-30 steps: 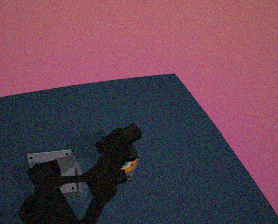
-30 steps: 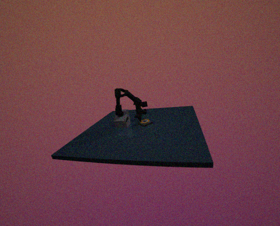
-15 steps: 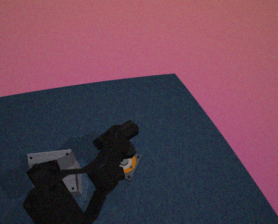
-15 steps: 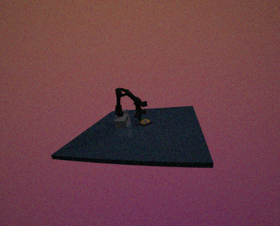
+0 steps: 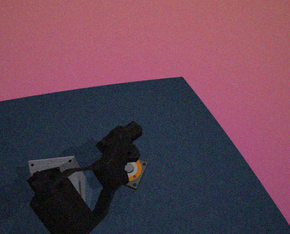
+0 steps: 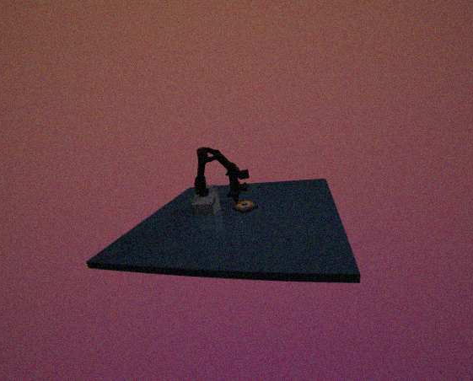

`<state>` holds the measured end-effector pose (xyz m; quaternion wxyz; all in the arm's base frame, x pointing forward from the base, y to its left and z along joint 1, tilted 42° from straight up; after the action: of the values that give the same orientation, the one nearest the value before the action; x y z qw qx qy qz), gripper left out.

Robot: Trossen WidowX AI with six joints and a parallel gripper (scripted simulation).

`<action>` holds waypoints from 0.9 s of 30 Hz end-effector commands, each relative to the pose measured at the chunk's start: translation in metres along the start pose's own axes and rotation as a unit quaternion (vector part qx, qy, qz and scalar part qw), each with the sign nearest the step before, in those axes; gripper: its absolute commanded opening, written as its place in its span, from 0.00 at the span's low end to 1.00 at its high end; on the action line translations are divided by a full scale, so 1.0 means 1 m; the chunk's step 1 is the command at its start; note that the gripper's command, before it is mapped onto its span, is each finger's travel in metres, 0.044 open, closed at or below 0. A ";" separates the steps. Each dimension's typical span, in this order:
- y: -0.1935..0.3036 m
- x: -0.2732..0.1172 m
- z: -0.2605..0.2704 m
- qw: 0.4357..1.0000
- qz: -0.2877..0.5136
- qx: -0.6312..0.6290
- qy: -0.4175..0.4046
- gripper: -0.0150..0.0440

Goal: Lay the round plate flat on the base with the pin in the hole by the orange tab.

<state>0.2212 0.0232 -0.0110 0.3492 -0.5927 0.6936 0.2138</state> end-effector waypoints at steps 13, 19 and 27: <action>0.001 0.001 0.015 1.000 0.006 -0.001 -0.003 0.25; 0.000 0.001 0.019 1.000 0.006 -0.001 -0.003 0.25; -0.002 -0.015 0.020 1.000 0.006 -0.001 -0.004 0.25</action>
<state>0.2258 0.0394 -0.0205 0.3465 -0.5899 0.6962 0.2173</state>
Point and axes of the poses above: the point midway between the two fingers, 35 mm back from their tips, its own x axis out along the fingers, its own z axis across the jaws, y = z × x, the point moved 8 cm from there along -x, back along the fingers, and after that the axes turned 13 degrees about x, right-handed, at the moved point
